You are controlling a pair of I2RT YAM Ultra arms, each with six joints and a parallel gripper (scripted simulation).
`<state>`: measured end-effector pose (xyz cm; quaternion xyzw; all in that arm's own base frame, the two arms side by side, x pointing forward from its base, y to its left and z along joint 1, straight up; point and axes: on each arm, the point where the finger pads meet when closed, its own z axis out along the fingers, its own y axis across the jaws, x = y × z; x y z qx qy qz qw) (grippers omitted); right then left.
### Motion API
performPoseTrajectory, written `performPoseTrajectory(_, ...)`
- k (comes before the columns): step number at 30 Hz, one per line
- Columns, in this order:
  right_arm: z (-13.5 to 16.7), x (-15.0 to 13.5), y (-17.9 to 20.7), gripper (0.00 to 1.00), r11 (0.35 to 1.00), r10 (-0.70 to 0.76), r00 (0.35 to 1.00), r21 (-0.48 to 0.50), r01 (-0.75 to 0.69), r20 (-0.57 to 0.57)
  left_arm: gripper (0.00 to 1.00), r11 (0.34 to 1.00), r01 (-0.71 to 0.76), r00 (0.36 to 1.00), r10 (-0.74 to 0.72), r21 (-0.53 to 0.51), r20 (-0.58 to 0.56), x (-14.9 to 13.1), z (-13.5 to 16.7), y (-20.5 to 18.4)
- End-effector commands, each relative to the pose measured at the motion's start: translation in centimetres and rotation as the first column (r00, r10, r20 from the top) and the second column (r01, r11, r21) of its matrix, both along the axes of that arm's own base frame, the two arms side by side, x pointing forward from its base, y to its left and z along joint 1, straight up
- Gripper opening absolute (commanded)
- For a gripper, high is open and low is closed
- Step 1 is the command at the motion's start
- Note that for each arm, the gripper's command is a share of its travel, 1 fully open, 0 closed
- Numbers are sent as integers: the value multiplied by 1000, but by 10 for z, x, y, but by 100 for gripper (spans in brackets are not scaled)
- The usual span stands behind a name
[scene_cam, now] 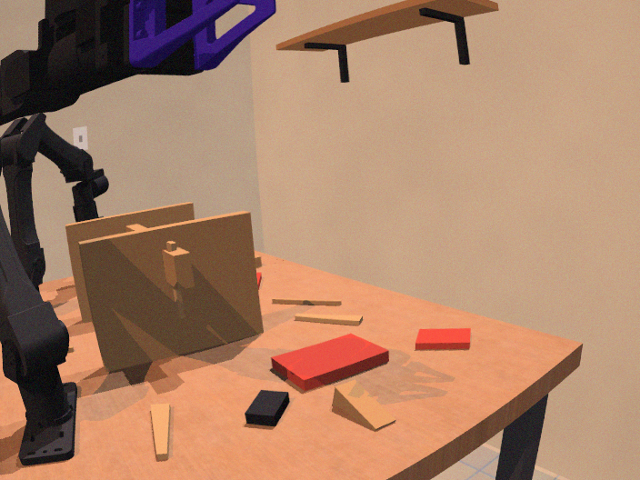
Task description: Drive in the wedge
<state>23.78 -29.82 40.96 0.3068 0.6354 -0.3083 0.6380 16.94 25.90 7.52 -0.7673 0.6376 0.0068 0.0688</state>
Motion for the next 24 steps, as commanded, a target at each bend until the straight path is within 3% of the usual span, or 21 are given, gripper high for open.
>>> performPoseTrajectory(1,38,-7,9,39,997,0,998,-71,4,62,43,986,-139,989,133,-92,-70,-26,-6,-2)
performPoseTrajectory(8,38,-7,9,39,997,0,998,-71,4,62,43,974,-195,980,187,-119,-74,-36,-7,-1)
performPoseTrajectory(10,38,-7,9,39,997,0,998,-71,4,62,43,991,-132,991,131,-37,-25,-23,7,8)
performPoseTrajectory(12,38,-7,9,39,997,0,998,-71,4,62,43,984,-152,987,146,-89,-69,-33,-12,5)
performPoseTrajectory(19,38,-7,9,39,997,0,998,-71,4,62,43,986,-146,988,141,-84,-66,-31,-8,4)
performPoseTrajectory(20,38,-7,9,39,997,0,998,-71,4,62,43,978,-171,982,160,-119,-96,-39,-16,-16)
performPoseTrajectory(21,38,-7,9,39,997,0,998,-71,4,62,43,983,-175,984,172,-60,-51,-32,-4,1)
performPoseTrajectory(24,38,-7,9,39,997,0,998,-71,4,62,43,982,-162,985,155,-96,-76,-34,-12,-4)
